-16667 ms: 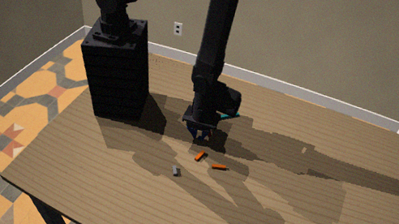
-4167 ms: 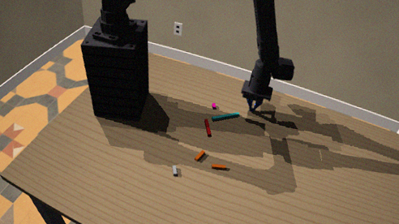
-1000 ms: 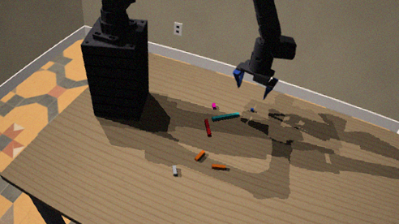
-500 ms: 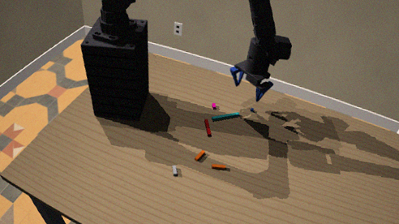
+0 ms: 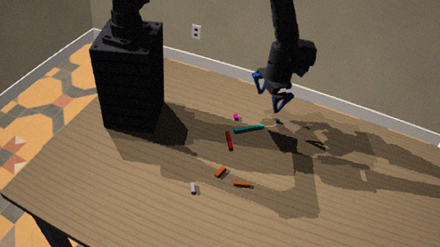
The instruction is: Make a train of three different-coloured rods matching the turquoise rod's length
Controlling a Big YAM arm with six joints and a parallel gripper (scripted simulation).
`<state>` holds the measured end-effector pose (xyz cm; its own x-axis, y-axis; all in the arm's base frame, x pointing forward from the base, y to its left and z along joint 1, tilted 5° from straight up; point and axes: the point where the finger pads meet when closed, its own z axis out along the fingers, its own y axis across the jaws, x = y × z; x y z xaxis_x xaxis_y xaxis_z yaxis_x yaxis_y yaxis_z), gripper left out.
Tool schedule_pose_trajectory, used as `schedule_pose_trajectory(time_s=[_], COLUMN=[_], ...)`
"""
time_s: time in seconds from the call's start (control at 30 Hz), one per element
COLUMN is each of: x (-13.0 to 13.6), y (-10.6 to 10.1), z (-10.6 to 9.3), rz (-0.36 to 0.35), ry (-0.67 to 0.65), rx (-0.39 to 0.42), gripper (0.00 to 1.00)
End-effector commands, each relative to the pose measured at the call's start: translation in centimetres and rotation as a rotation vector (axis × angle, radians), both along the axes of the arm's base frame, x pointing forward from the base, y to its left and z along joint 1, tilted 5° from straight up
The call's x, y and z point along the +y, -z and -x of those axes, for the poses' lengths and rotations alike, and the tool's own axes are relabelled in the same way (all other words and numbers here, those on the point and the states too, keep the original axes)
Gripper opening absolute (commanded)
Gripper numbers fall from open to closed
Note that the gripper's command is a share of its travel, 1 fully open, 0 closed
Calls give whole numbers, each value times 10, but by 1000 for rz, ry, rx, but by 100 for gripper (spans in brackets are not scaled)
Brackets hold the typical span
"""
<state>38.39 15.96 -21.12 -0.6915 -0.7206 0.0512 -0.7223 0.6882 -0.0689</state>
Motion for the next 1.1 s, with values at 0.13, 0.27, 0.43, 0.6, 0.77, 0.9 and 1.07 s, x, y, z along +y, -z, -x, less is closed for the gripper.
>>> schedule_pose_trajectory(time_s=[0.13, 0.27, 0.43, 0.6, 0.77, 0.9, 1.07], x=[9, 6, 6, 5, 3, 1, 2], y=[-14, -10, -12, -10, -10, -8, -7], z=[-10, -4, -2, 3, 7, 13, 7], rz=[-30, -30, -37, -40, -43, -44, -49], ry=[127, 214, 300, 385, 476, 562, 566], rx=[-63, -63, -74, -80, -86, -89, -96], gripper=[100, 100, 100, 100, 100, 100, 100])
